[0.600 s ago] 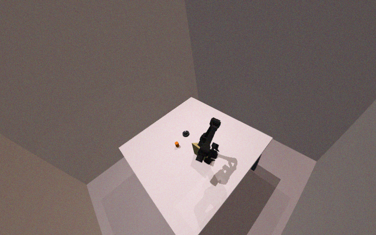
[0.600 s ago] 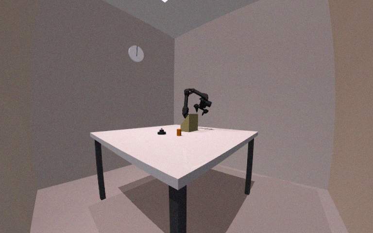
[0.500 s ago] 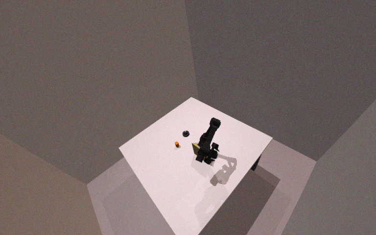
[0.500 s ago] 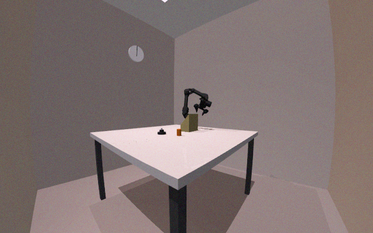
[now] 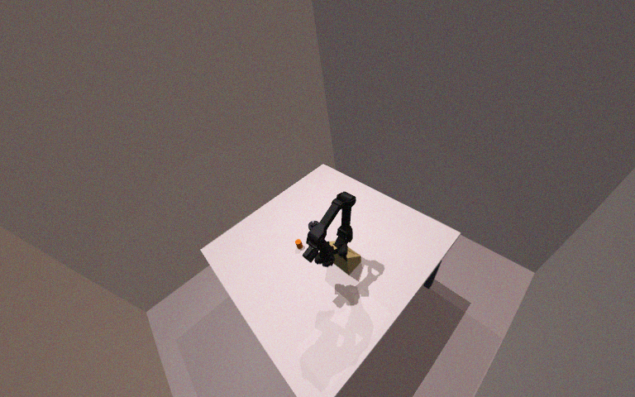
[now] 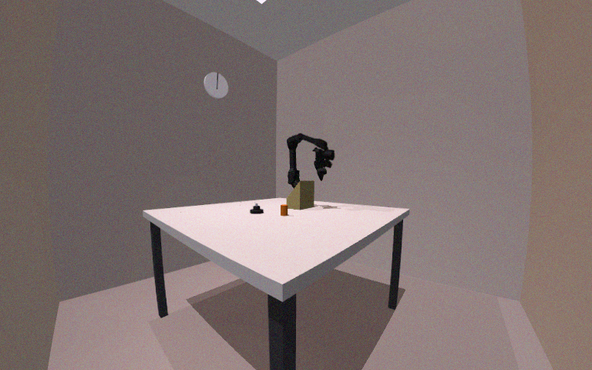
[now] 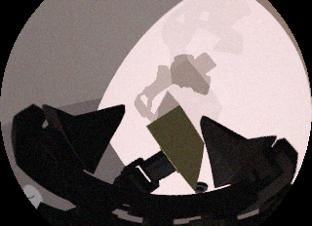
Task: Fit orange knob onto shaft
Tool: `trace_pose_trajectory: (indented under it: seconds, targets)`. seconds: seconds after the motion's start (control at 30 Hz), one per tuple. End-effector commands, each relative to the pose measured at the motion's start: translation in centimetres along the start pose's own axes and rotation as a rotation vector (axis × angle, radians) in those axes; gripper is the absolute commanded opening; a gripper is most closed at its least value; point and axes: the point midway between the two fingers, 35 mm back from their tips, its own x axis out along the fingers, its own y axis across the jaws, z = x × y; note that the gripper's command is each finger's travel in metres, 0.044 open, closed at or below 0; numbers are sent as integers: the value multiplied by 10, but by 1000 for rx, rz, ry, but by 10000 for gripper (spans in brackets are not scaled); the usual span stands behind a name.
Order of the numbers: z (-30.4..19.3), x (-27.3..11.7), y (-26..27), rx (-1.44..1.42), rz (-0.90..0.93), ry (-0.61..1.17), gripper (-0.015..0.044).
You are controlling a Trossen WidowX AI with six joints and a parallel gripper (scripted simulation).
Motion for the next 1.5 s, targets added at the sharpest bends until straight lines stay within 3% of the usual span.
trace_pose_trajectory:
  seconds: [0.0, 0.5, 0.93, 1.27, 1.47]
  targets:
    - [-12, -31, -51, 373, -85, -94, 440]
    - [-123, -84, -209, 1753, -169, -414, 440]
    - [-251, -75, -281, 2934, -210, -699, 440]
    - [-259, -77, -289, 2969, -212, -708, 440]
    - [-263, -47, -304, 2971, -214, -708, 440]
